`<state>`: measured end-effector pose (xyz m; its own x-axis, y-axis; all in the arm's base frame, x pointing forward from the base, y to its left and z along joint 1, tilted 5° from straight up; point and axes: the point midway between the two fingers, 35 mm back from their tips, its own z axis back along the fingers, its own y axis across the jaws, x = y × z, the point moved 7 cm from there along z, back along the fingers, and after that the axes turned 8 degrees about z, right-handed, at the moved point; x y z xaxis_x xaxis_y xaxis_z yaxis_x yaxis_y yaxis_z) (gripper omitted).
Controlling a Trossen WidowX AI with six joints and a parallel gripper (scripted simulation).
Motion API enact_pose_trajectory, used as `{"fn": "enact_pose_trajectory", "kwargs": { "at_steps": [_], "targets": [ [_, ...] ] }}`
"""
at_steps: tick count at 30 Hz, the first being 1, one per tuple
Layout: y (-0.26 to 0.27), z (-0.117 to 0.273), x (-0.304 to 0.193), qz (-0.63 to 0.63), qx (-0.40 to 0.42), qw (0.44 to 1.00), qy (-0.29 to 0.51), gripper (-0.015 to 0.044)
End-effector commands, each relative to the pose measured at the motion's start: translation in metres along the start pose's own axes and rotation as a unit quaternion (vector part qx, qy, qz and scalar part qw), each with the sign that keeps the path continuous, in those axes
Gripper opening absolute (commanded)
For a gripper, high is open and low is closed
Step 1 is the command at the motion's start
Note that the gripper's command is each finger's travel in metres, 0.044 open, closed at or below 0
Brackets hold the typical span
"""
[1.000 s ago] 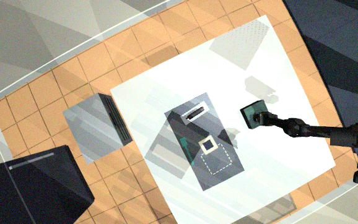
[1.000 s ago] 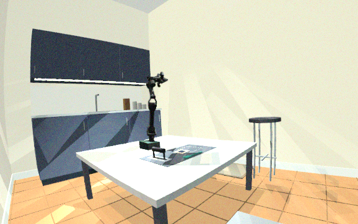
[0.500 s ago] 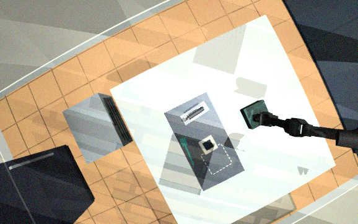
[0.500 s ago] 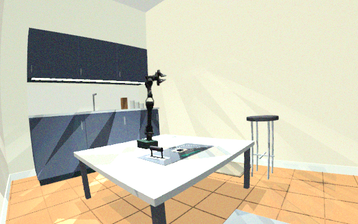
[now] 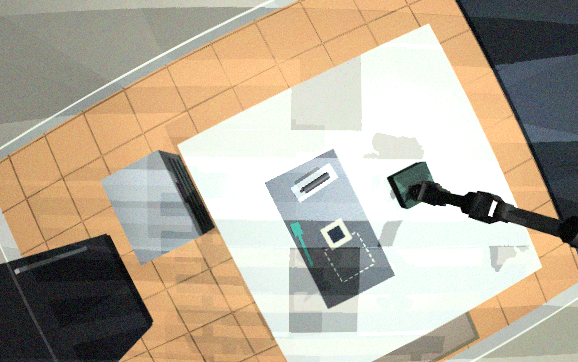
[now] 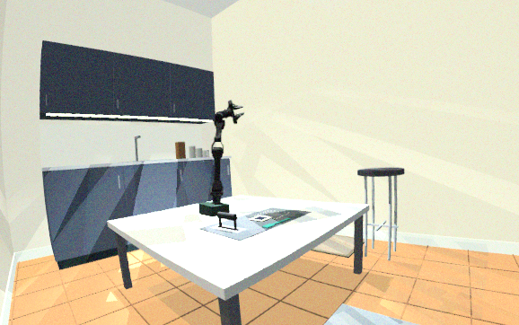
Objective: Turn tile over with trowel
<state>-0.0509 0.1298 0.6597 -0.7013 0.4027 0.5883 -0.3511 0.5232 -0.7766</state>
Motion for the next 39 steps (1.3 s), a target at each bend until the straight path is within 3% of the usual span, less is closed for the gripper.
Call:
{"fn": "enact_pose_trajectory", "kwargs": {
  "at_steps": [1, 20, 39],
  "targets": [
    [0.009, -0.009, 0.011, 0.030, -0.038, 0.999, 0.013, 0.0270],
    [0.037, -0.059, 0.027, 0.147, -0.151, 0.976, 0.060, 0.0270],
    [0.063, -0.117, 0.020, 0.250, -0.204, 0.944, 0.066, 0.0270]
  ]
}}
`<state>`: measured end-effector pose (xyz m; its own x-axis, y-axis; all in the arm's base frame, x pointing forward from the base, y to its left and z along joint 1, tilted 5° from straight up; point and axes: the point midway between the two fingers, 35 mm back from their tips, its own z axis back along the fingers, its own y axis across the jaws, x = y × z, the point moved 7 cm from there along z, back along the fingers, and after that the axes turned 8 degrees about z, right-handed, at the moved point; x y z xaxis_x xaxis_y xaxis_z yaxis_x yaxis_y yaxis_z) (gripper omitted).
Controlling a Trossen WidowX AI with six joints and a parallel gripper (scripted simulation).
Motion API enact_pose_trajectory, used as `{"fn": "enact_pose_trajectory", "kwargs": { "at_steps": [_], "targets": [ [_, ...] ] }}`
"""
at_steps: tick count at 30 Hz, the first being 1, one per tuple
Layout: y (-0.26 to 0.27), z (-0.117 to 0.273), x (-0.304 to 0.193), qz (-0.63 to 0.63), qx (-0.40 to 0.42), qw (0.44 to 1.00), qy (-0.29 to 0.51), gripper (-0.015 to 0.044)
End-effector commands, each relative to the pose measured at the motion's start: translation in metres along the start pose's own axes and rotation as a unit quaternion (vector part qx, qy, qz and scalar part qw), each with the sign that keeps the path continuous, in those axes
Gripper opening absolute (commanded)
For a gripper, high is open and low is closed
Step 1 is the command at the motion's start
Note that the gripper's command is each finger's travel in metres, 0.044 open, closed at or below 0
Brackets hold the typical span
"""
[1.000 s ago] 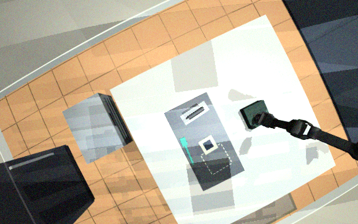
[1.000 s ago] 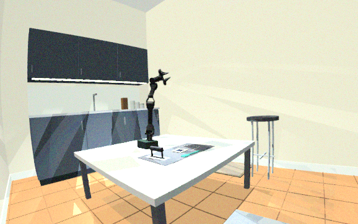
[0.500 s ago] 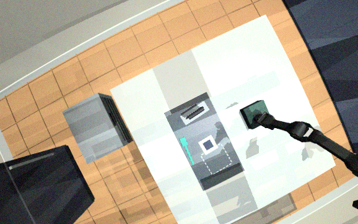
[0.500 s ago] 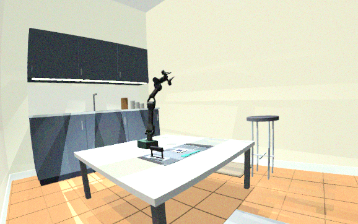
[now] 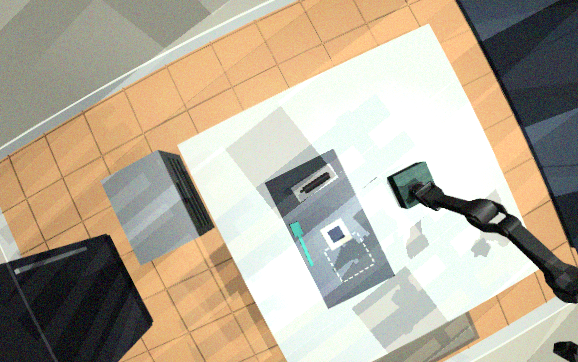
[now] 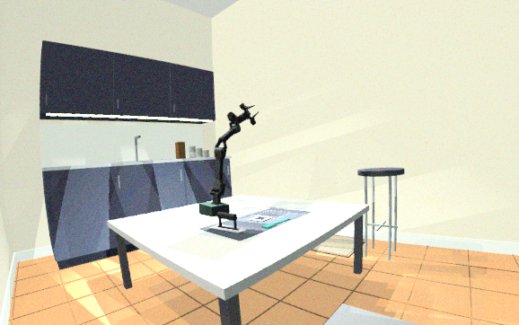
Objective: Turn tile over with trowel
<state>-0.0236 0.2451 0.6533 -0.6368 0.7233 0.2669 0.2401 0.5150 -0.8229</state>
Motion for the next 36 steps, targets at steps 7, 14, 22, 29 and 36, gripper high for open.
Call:
{"fn": "enact_pose_trajectory", "kwargs": {
  "at_steps": [7, 14, 22, 29, 36],
  "targets": [
    [0.035, -0.031, 0.004, 0.062, -0.018, 0.998, -0.005, 0.0270],
    [0.050, -0.047, -0.002, 0.087, -0.021, 0.996, -0.004, 0.0270],
    [0.077, -0.071, -0.013, 0.132, -0.014, 0.991, 0.001, 0.0270],
    [0.099, -0.093, -0.029, 0.153, -0.005, 0.988, 0.016, 0.0270],
    [0.129, -0.117, -0.045, 0.181, 0.020, 0.983, 0.023, 0.0270]
  ]
}}
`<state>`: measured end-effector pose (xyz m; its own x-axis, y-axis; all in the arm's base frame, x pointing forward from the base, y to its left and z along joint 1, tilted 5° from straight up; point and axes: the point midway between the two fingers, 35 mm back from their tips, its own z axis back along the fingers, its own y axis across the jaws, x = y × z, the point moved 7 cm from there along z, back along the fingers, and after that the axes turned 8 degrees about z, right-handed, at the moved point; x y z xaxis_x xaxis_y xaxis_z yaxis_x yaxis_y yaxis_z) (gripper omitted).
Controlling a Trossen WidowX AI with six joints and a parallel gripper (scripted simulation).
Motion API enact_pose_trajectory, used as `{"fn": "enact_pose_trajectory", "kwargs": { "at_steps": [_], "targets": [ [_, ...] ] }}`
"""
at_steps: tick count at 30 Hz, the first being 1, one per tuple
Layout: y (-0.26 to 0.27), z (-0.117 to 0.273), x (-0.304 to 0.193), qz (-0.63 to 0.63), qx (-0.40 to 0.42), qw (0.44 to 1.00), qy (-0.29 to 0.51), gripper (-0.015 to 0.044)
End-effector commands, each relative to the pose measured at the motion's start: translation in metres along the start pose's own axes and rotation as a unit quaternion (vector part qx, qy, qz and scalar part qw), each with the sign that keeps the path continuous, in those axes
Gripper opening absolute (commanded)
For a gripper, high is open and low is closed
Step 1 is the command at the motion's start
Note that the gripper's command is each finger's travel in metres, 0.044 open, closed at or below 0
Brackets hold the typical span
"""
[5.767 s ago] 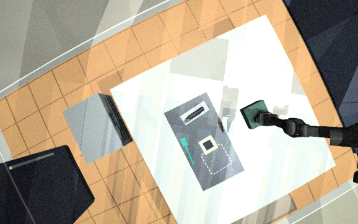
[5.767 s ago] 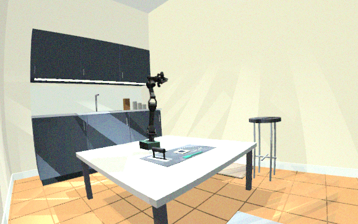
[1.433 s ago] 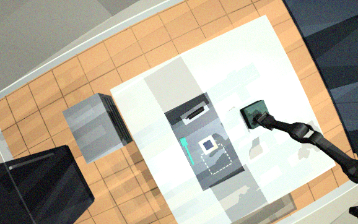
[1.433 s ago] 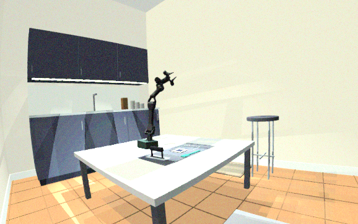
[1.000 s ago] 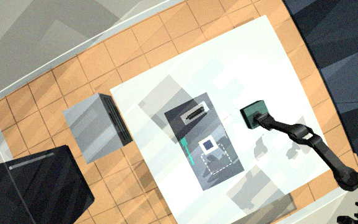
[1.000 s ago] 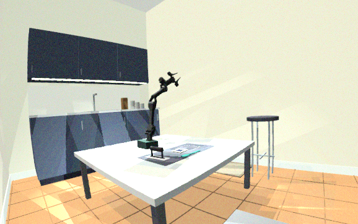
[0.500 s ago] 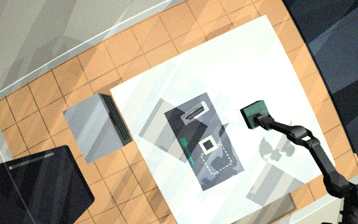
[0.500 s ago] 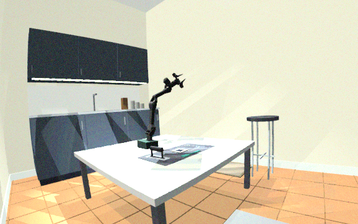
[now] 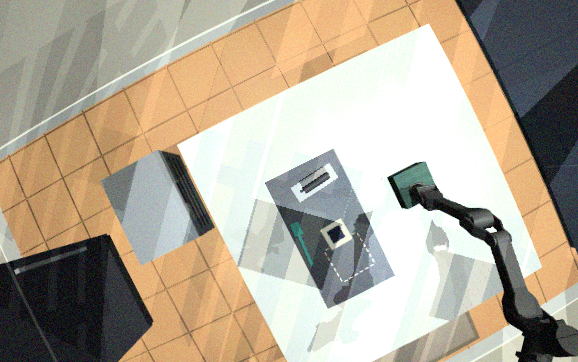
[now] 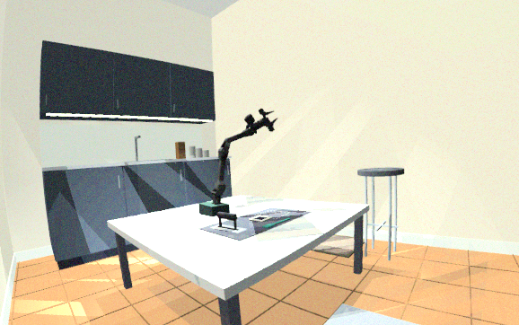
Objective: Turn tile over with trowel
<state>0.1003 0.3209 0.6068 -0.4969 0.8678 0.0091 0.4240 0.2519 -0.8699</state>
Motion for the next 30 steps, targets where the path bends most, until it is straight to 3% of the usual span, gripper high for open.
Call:
{"fn": "enact_pose_trajectory", "kwargs": {
  "at_steps": [1, 30],
  "targets": [
    [0.029, -0.018, -0.002, 0.024, 0.023, 0.999, 0.000, 0.0270],
    [0.179, -0.094, -0.110, 0.070, 0.194, 0.975, 0.078, 0.0270]
  ]
}}
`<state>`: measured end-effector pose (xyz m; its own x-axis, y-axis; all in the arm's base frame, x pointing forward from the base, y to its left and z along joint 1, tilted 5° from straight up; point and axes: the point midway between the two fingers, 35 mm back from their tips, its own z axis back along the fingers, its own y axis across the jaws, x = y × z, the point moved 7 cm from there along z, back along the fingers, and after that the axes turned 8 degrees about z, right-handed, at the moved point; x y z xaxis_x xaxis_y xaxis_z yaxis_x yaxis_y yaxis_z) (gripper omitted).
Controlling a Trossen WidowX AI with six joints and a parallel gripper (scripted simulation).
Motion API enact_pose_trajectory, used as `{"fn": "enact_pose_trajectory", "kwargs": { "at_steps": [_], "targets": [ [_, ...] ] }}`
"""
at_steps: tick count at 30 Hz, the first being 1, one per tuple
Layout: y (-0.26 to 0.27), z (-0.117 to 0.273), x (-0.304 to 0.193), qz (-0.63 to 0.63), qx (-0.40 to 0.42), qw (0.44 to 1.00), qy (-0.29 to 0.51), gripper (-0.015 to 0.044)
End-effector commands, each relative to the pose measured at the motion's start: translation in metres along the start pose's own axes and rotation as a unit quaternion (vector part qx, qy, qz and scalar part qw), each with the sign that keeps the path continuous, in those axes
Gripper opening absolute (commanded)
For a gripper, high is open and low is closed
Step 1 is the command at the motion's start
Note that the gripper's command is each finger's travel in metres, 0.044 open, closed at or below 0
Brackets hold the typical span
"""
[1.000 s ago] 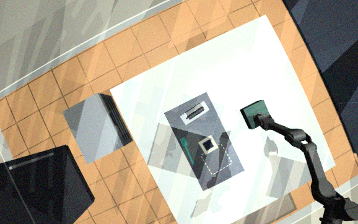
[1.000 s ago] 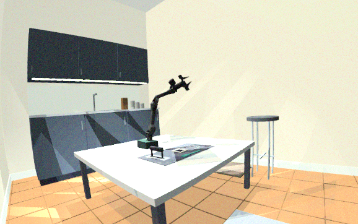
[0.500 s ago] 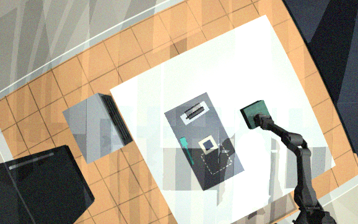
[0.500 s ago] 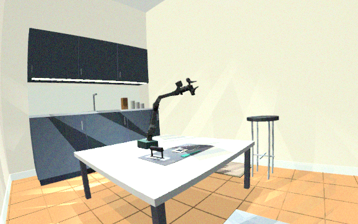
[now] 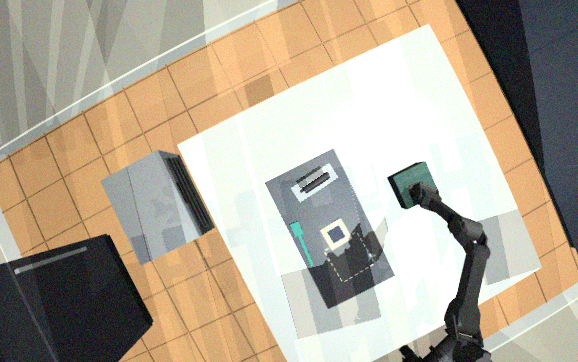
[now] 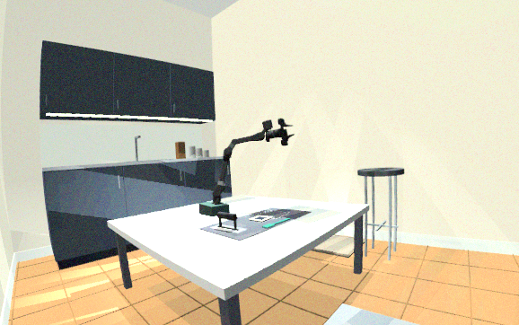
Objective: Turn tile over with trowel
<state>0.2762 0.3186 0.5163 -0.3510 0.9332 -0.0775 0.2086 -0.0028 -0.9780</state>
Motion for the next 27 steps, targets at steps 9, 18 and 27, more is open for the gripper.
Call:
{"fn": "enact_pose_trajectory", "kwargs": {
  "at_steps": [9, 18, 27],
  "targets": [
    [0.072, -0.047, -0.058, -0.002, 0.107, 0.993, 0.056, 0.0270],
    [0.120, -0.068, -0.108, -0.015, 0.188, 0.978, 0.091, 0.0270],
    [0.164, -0.075, -0.163, -0.042, 0.266, 0.954, 0.130, 0.0270]
  ]
}}
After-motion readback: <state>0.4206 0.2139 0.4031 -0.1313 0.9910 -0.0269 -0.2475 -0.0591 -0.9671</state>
